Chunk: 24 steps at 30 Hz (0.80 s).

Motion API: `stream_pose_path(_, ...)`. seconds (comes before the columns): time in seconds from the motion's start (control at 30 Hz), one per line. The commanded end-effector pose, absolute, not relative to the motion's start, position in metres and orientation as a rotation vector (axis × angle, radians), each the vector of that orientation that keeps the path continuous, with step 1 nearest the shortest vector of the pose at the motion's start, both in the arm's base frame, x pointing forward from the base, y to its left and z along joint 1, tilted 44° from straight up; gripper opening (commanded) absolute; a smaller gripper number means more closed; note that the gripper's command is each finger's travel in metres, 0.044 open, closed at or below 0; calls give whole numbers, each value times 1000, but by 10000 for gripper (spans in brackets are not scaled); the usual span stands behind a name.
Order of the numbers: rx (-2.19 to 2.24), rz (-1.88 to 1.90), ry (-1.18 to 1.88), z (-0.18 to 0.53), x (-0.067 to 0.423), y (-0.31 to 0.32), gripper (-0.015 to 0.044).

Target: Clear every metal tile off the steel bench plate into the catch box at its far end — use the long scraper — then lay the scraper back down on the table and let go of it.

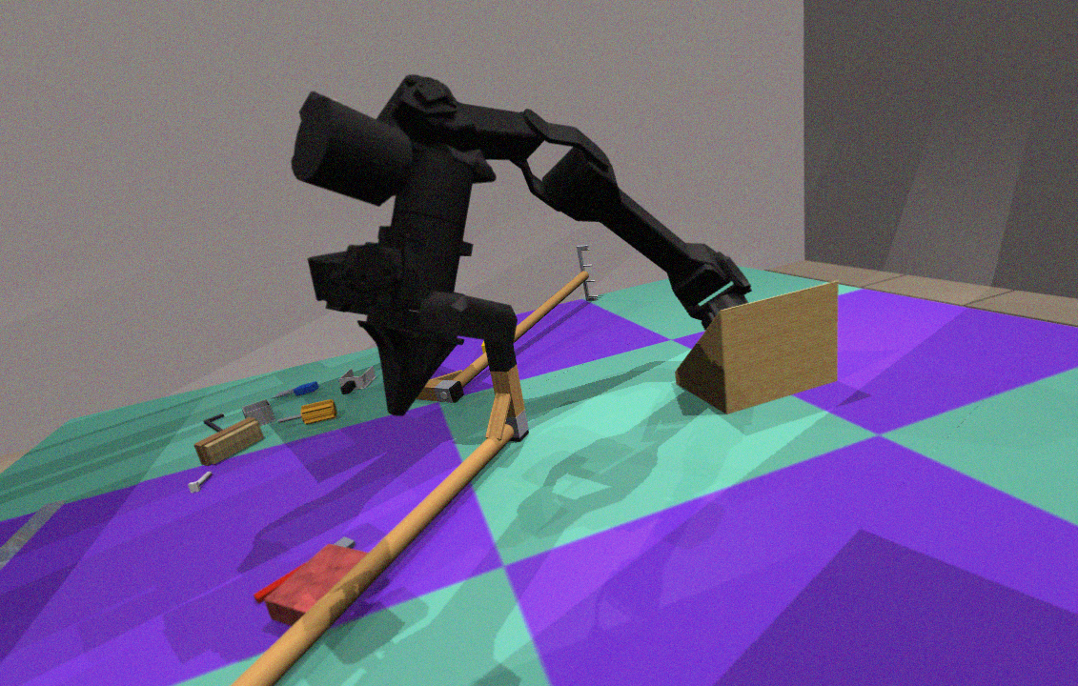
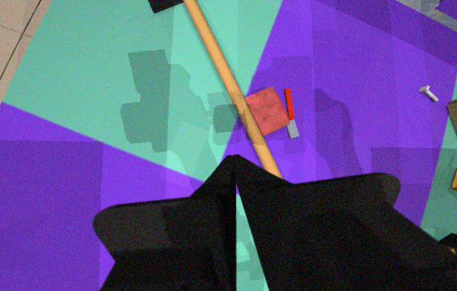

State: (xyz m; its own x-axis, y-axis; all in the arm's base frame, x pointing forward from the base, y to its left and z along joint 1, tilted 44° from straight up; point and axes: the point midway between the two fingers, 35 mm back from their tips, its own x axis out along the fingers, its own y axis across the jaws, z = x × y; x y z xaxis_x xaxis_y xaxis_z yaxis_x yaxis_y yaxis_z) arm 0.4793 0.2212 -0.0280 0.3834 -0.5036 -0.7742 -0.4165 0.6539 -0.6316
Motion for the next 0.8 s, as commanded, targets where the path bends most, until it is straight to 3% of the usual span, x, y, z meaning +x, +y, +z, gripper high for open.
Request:
stream_pose_path(0.0,-905,-90,1229,-28,482,214,0)
stream_pose_path(0.77,-887,-104,1229,-66,490,185,0)
